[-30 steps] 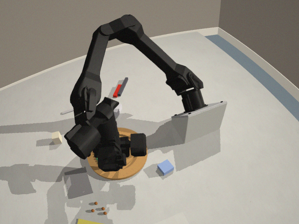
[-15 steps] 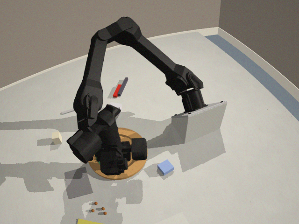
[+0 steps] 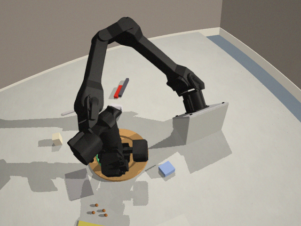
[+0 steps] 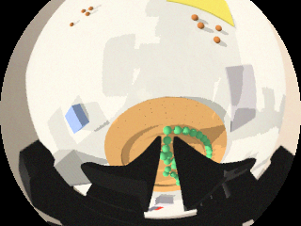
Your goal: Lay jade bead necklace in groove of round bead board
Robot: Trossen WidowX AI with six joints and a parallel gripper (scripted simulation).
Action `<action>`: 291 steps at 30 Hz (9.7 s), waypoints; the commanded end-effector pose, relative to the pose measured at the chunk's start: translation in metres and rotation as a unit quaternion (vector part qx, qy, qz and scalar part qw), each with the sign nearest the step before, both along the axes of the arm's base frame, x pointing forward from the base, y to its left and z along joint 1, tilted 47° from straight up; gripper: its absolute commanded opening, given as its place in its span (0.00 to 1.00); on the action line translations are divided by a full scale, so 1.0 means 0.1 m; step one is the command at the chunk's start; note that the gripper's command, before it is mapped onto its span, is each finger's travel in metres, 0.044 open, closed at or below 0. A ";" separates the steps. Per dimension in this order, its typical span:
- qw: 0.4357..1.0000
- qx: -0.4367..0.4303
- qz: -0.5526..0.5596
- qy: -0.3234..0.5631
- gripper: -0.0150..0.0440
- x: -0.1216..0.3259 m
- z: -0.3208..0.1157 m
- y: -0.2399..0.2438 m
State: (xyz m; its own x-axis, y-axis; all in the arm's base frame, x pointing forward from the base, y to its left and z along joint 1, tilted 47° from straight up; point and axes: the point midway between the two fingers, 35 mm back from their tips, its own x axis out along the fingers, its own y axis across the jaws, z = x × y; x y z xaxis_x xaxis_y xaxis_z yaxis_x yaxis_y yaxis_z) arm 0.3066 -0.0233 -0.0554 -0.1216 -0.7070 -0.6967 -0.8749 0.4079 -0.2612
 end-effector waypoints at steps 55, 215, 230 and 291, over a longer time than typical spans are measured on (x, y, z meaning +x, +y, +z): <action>1.000 -0.002 0.002 0.003 0.25 -0.05 0.00 0.20; 0.992 0.013 0.088 0.091 0.25 -0.16 0.75 -0.71; 0.992 0.013 0.088 0.092 0.25 -0.16 0.75 -0.71; 0.991 0.010 0.090 0.094 1.00 -0.29 0.88 -0.73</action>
